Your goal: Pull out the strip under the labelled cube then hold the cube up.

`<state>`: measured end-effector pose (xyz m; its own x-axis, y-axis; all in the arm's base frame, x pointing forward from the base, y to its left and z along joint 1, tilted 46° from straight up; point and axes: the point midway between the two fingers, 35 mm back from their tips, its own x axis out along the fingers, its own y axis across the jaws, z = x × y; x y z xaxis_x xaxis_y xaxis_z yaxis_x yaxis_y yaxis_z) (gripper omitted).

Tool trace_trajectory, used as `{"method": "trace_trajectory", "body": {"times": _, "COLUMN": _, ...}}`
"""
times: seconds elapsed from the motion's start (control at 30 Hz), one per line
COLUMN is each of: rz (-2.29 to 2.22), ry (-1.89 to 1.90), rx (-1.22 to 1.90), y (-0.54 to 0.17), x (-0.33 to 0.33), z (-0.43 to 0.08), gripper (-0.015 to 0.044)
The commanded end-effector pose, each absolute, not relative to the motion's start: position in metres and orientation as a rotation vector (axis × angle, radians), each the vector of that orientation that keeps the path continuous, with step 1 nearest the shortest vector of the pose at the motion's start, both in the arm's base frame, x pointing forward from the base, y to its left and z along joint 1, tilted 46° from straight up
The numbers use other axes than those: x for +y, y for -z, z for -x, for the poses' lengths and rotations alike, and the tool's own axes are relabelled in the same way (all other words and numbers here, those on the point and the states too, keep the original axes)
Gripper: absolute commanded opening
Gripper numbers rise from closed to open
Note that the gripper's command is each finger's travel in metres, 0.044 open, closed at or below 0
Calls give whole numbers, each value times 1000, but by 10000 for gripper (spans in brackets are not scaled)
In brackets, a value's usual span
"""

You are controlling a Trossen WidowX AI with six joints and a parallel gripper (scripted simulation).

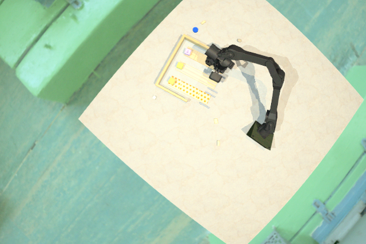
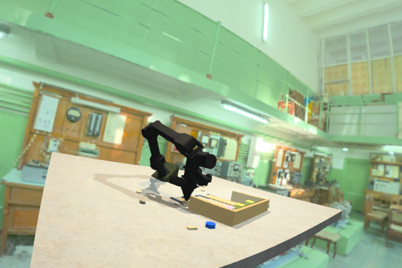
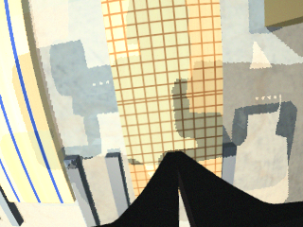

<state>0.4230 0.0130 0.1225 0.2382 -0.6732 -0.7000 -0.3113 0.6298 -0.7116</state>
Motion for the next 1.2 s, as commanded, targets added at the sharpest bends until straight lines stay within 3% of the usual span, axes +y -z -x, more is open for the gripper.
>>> {"method": "trace_trajectory", "body": {"times": 0.0, "rz": 919, "ry": 308, "rx": 1360, "y": -121, "x": 10, "z": -425, "gripper": 0}}
{"method": "trace_trajectory", "body": {"times": 1.17, "rz": 921, "ry": 308, "rx": 1362, "y": -120, "x": -6, "z": -387, "gripper": 0}}
